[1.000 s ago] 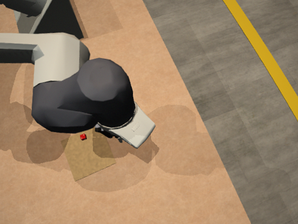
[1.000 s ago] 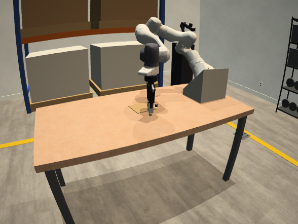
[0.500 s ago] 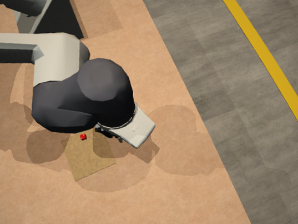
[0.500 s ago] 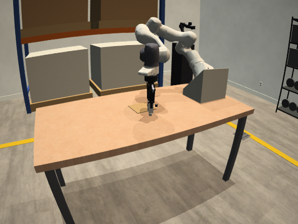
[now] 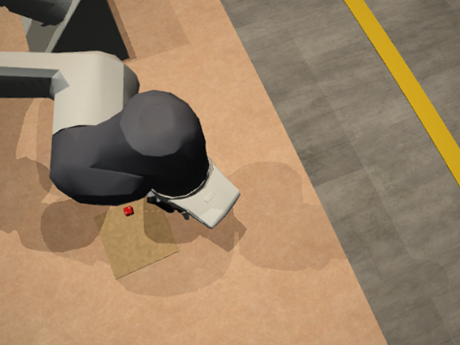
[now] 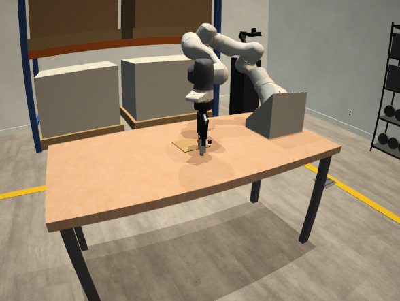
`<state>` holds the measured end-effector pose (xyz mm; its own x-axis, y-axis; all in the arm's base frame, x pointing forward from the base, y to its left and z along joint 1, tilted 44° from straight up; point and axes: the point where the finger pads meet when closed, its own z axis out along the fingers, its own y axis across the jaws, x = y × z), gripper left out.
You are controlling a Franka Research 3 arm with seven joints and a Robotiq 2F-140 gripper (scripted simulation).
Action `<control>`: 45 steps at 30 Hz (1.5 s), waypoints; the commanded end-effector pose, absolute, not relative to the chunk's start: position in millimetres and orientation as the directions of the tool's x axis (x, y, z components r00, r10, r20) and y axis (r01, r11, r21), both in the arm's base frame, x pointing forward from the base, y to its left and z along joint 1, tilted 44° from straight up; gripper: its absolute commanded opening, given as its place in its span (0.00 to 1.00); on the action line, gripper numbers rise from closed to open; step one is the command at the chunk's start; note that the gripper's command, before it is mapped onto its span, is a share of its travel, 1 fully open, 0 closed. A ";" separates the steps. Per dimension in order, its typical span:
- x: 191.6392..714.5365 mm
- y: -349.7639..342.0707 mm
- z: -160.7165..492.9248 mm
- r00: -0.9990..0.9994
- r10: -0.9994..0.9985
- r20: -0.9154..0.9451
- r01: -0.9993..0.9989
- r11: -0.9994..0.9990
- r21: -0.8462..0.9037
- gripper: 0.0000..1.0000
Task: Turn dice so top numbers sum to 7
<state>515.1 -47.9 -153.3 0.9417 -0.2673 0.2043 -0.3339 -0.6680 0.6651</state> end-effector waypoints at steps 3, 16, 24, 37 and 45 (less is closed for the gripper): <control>515.9 -50.0 -156.7 0.940 -0.269 0.209 -0.338 -0.668 0.663 0.19; 515.4 -60.3 -167.4 0.940 -0.269 0.209 -0.338 -0.668 0.663 0.19; 515.3 -61.1 -168.3 0.940 -0.269 0.209 -0.338 -0.668 0.663 0.19; 515.3 -61.1 -168.3 0.940 -0.269 0.209 -0.338 -0.668 0.663 0.19; 515.3 -61.1 -168.3 0.940 -0.269 0.209 -0.338 -0.668 0.663 0.19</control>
